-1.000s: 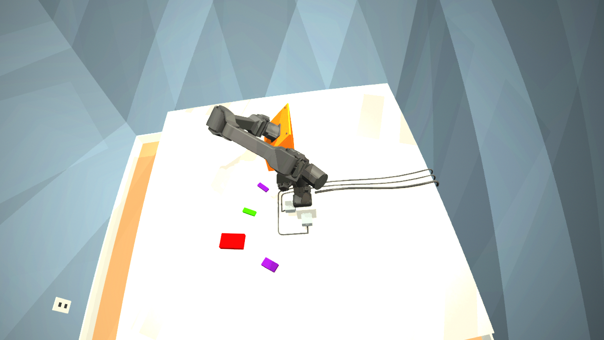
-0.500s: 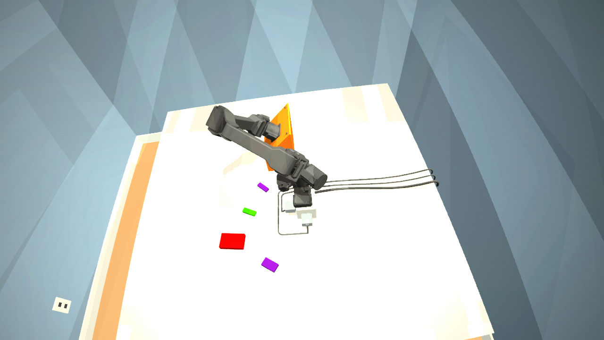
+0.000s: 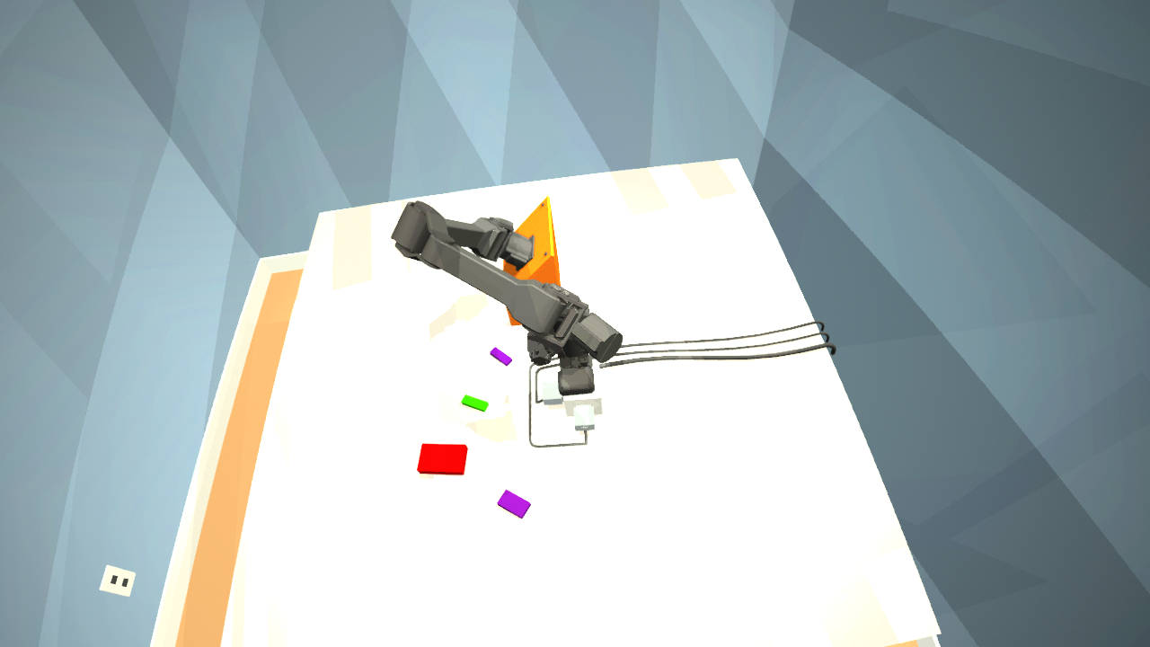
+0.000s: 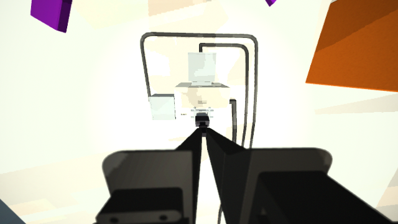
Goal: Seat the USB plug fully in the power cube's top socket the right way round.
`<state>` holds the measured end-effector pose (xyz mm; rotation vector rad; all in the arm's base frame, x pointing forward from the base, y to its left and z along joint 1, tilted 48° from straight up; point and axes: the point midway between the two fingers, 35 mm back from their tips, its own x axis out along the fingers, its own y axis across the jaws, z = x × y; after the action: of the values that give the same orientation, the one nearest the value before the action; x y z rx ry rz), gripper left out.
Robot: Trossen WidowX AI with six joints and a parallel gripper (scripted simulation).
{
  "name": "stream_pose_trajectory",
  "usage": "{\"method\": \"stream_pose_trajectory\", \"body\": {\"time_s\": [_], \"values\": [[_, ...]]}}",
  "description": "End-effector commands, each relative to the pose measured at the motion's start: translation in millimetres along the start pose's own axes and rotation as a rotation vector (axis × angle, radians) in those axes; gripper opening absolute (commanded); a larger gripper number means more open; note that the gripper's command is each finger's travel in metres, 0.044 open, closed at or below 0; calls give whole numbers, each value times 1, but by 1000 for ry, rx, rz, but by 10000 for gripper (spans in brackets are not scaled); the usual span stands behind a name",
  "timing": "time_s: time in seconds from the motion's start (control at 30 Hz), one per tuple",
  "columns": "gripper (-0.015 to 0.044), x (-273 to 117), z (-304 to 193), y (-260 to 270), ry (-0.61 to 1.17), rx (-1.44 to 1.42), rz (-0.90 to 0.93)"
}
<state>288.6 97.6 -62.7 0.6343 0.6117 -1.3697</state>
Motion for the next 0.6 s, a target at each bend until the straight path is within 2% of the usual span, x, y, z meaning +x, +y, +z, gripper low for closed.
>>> {"method": "stream_pose_trajectory", "body": {"time_s": [0.0, 0.57], "values": [[0, 1, -1, -1, 7, -5, -5], [0, 3, -1, -2, 19, -4, -5]]}}
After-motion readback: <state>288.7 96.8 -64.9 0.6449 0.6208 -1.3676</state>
